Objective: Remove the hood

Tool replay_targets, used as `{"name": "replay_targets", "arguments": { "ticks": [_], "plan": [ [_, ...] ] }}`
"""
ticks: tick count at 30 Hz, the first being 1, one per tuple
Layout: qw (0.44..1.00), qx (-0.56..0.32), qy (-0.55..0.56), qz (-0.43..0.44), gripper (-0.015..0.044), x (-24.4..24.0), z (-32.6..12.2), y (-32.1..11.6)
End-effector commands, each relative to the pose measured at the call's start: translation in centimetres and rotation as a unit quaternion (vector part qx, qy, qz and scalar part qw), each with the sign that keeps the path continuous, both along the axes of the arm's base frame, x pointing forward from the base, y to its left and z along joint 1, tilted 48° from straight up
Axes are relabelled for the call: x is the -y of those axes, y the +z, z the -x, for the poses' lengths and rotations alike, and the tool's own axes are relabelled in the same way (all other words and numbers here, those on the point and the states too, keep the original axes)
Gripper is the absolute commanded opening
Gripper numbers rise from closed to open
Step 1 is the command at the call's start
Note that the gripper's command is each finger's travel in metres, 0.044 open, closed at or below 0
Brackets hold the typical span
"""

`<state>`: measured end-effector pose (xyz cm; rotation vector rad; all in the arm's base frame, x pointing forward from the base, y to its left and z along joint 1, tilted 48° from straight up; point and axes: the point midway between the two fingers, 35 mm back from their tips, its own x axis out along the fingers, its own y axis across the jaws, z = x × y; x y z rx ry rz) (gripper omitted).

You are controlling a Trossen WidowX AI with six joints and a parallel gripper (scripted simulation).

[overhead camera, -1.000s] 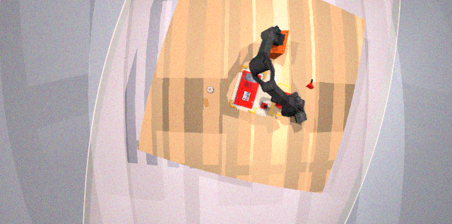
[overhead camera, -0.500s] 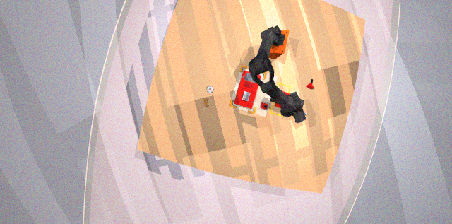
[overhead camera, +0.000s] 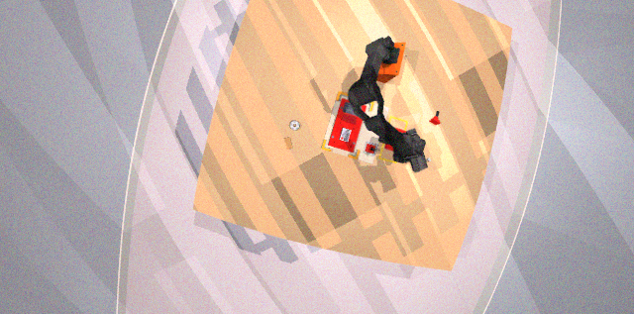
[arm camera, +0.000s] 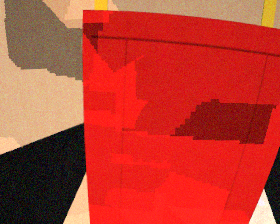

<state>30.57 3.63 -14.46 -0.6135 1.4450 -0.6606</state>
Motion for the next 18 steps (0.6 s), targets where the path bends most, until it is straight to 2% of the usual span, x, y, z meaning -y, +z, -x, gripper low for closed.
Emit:
{"name": "replay_targets", "arguments": {
  "ticks": [1,18],
  "plan": [
    [1.0,-0.001,0.002,0.002,0.0,0.15,-0.01,-0.14],
    [1.0,-0.001,0.002,0.002,0.0,0.78,-0.03,-0.7]
  ]
}}
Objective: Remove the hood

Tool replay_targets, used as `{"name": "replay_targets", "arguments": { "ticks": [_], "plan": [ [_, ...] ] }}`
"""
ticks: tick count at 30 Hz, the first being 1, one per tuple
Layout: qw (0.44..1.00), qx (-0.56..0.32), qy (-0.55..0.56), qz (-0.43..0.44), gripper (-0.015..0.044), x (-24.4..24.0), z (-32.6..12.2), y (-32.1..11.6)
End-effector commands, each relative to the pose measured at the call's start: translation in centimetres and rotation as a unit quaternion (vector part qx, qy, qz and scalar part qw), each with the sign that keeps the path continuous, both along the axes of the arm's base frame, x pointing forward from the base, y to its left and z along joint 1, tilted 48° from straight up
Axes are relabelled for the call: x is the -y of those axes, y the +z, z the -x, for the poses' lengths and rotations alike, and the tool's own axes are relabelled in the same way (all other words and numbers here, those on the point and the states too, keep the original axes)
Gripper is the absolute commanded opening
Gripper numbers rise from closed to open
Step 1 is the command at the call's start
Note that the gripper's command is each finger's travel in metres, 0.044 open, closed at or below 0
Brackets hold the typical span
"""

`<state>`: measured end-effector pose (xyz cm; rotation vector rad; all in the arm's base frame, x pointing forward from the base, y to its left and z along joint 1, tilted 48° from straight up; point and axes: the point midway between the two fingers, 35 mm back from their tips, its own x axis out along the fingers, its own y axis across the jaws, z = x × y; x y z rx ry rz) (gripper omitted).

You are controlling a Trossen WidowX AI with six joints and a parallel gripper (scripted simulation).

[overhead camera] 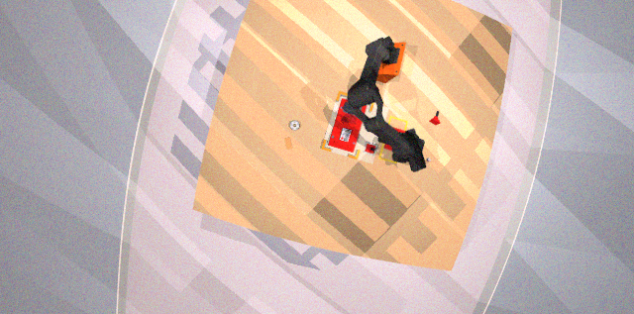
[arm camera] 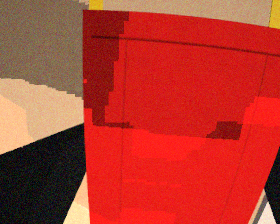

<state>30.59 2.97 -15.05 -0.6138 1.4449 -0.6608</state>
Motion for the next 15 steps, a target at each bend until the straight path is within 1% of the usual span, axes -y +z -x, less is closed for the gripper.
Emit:
{"name": "replay_targets", "arguments": {
  "ticks": [1,15],
  "plan": [
    [1.0,-0.001,0.002,0.002,0.0,0.16,-0.01,-0.14],
    [1.0,-0.001,0.002,0.002,0.0,0.68,-0.01,-0.6]
  ]
}}
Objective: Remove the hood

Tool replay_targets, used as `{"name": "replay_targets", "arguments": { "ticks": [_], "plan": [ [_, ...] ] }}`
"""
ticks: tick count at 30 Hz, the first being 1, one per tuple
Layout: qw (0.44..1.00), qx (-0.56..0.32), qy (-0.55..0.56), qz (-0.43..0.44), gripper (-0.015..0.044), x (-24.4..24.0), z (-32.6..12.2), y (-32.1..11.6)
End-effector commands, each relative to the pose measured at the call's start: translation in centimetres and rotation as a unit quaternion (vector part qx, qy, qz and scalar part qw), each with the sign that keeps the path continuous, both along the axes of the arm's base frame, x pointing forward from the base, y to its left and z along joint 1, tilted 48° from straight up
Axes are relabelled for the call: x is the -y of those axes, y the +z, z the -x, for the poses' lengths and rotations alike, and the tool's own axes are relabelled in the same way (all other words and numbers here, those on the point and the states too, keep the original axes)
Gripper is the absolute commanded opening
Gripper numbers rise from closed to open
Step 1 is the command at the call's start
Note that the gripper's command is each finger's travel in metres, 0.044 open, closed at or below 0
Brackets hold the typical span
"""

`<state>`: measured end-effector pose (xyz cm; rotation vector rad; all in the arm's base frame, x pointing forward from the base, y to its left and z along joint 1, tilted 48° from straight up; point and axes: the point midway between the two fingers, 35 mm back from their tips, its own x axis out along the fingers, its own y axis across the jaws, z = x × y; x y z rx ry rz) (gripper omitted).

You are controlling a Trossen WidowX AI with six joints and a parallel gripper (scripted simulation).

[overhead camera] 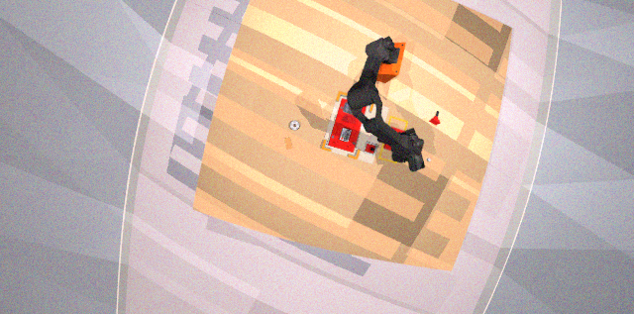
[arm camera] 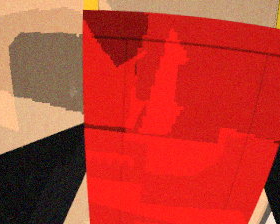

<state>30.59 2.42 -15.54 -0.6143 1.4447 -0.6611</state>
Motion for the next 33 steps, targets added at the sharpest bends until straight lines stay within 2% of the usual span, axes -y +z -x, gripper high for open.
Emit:
{"name": "replay_targets", "arguments": {
  "ticks": [1,18,26,33],
  "plan": [
    [1.0,-0.001,0.002,0.002,0.0,0.2,0.0,-0.1],
    [1.0,0.0,0.0,0.0,0.044,-0.1,0.0,0.1],
    [1.0,0.001,0.001,0.001,0.044,-4.9,0.1,4.3],
    [1.0,0.001,0.001,0.002,0.044,-5.3,0.1,4.8]
  ]
}}
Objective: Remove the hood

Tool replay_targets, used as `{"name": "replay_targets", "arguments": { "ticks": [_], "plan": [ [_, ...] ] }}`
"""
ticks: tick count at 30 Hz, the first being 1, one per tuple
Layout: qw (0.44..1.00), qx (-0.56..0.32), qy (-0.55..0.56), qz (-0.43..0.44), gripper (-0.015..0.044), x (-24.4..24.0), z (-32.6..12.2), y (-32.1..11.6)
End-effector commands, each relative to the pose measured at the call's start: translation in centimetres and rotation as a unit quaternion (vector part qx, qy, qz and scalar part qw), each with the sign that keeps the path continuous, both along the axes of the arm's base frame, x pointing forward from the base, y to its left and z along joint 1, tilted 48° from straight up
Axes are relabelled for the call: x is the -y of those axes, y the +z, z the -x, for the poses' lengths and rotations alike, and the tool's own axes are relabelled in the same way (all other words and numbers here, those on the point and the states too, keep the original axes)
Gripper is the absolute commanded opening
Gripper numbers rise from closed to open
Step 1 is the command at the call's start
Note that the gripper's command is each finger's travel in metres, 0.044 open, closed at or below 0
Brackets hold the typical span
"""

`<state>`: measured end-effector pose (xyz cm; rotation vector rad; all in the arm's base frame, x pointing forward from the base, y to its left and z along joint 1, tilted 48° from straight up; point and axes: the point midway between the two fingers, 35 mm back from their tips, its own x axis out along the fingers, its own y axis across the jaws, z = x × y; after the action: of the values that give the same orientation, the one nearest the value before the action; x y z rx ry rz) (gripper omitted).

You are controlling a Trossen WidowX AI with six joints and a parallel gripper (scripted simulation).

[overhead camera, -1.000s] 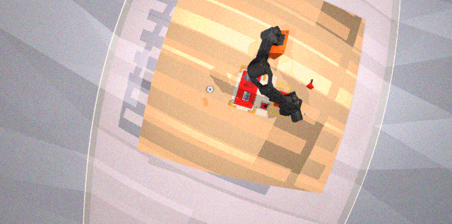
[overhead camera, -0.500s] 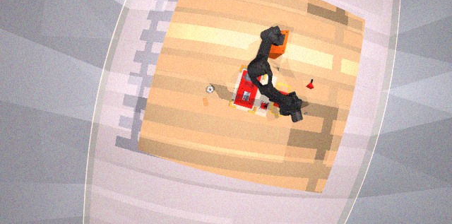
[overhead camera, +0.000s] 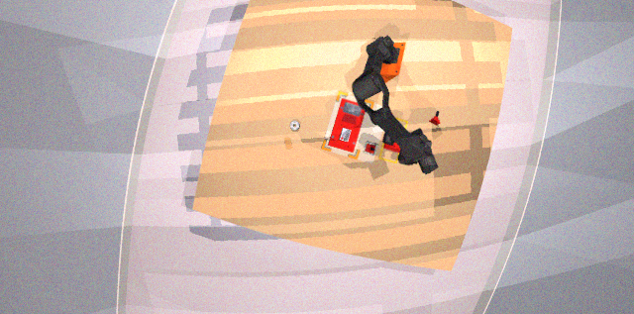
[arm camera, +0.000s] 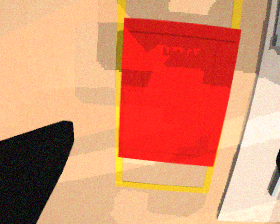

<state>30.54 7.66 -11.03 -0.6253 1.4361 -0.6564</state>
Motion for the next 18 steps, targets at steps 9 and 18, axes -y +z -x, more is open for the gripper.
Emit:
{"name": "replay_targets", "arguments": {
  "ticks": [9,18],
  "plan": [
    [1.0,-0.001,-0.005,-0.001,0.044,-0.09,0.08,0.25],
    [1.0,-0.001,-0.005,-0.001,0.044,-0.09,0.08,0.25]
  ]
}}
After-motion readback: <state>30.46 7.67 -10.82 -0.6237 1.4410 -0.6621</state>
